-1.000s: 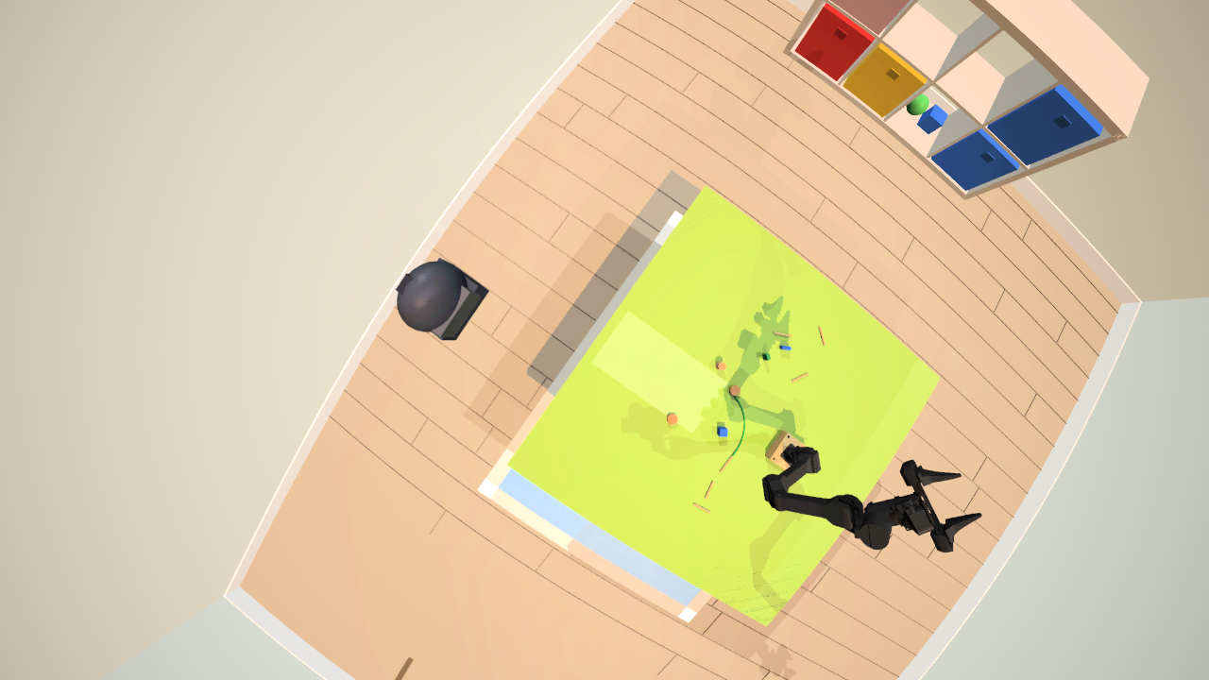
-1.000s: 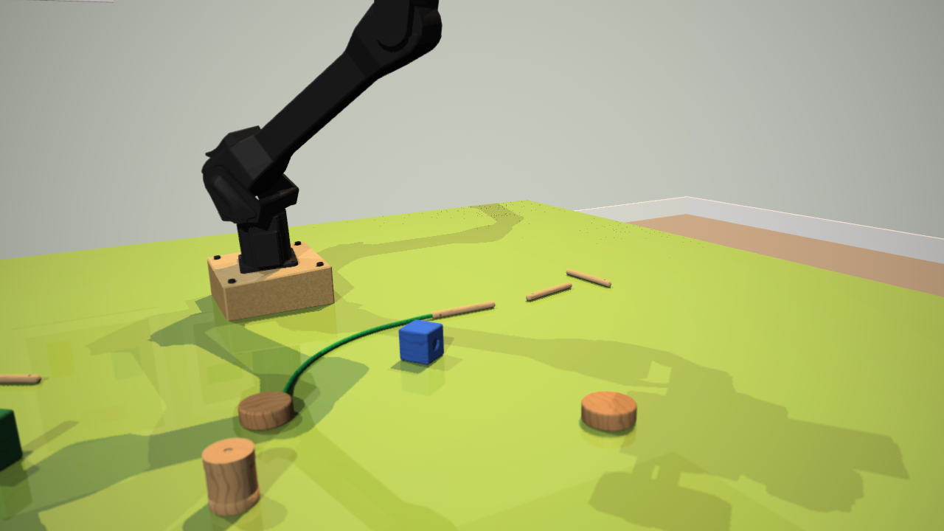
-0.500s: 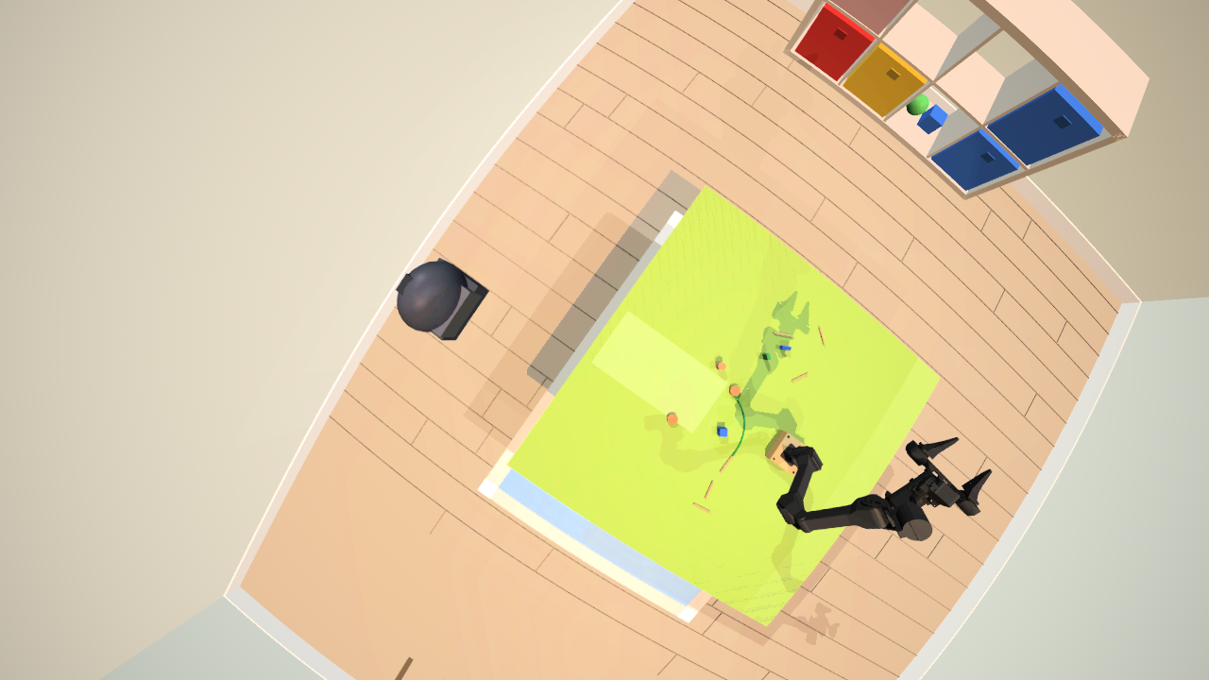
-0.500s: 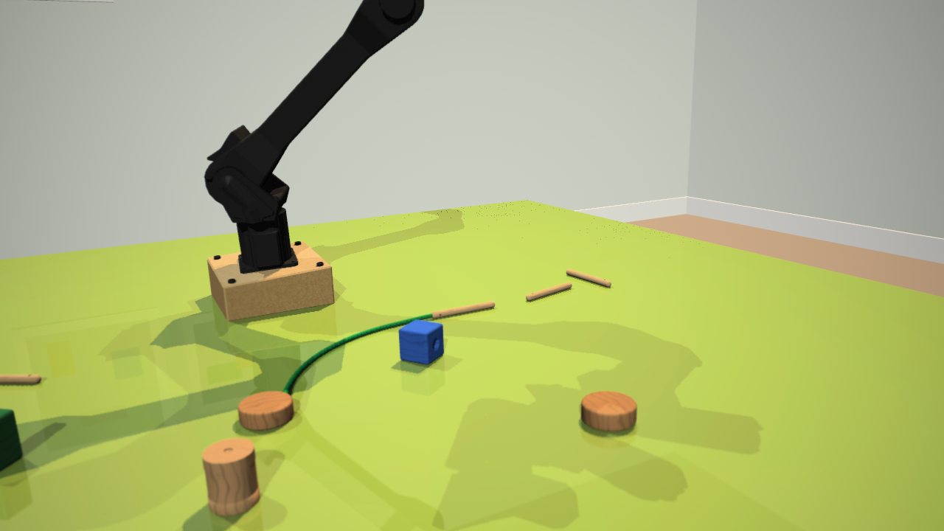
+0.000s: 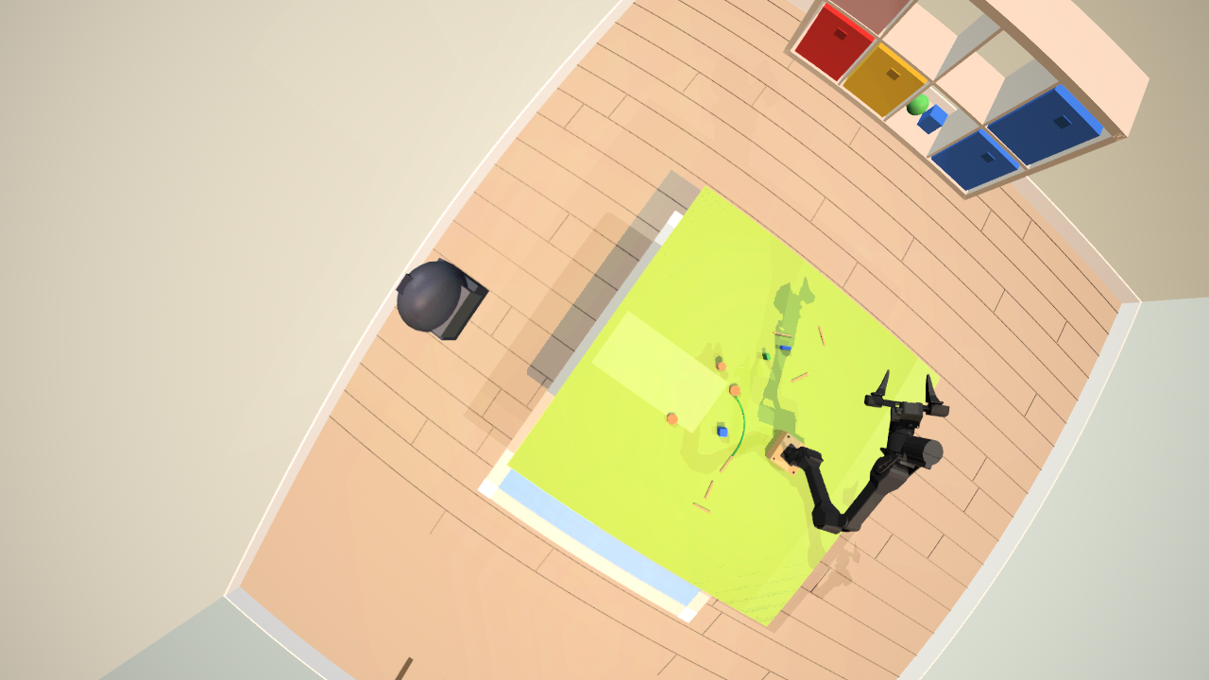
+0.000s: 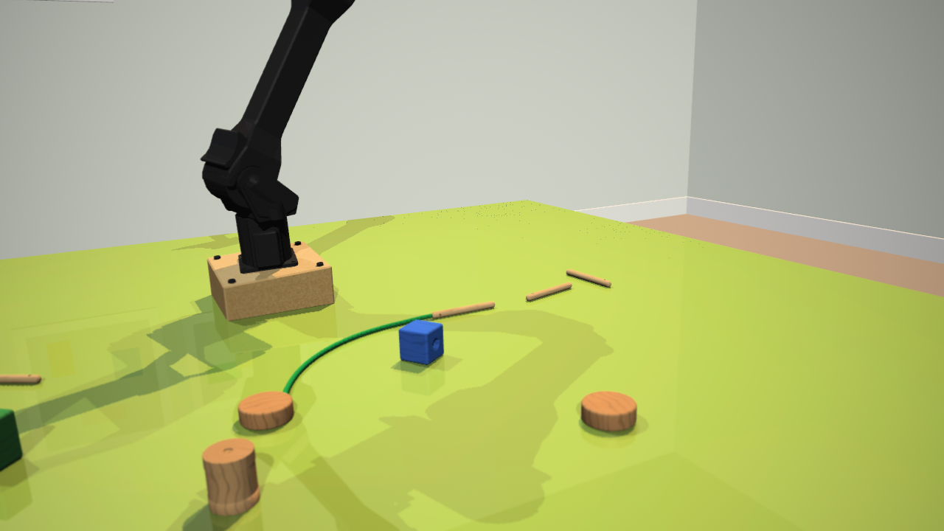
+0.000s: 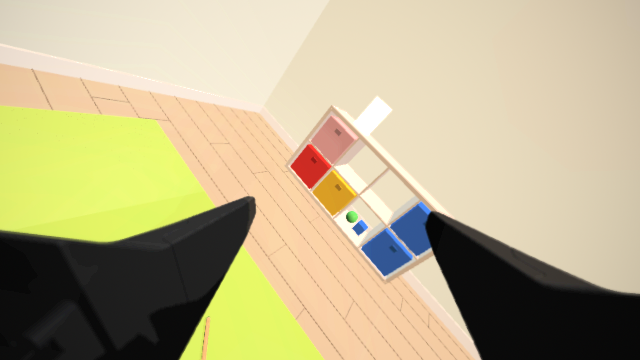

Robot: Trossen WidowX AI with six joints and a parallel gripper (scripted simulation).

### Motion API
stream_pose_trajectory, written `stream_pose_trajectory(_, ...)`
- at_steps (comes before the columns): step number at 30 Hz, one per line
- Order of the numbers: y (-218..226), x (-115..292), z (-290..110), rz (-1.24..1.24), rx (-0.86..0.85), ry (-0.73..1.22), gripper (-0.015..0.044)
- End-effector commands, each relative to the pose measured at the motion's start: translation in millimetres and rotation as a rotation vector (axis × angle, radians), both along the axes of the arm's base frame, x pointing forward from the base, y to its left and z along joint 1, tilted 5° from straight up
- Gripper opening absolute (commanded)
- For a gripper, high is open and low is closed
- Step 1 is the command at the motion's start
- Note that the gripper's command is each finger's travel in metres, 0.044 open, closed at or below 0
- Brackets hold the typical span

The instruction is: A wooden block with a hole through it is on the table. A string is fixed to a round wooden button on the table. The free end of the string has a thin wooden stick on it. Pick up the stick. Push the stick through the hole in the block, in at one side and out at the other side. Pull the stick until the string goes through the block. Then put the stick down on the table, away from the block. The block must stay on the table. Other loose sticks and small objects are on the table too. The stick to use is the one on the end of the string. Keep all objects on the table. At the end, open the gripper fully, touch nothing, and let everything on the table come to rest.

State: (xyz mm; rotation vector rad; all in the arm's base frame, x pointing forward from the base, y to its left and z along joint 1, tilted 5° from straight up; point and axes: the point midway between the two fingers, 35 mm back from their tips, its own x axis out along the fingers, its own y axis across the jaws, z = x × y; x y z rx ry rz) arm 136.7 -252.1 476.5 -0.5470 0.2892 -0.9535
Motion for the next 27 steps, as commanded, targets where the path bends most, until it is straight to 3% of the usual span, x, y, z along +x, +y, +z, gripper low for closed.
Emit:
stream_pose_trajectory(1,-1,45,-42,0.126,0.074,0.133,0.0440)
stream_pose_trajectory(8,36,130,-122,0.415,0.149,0.426,0.0440)
stream_pose_trajectory(15,112,190,-203,0.730,0.139,0.754,0.0440)
stream_pose_trajectory(21,194,209,-270,1.011,0.058,1.052,0.0440)
stream_pose_trajectory(27,280,194,-334,1.308,-0.105,1.375,0.0440)
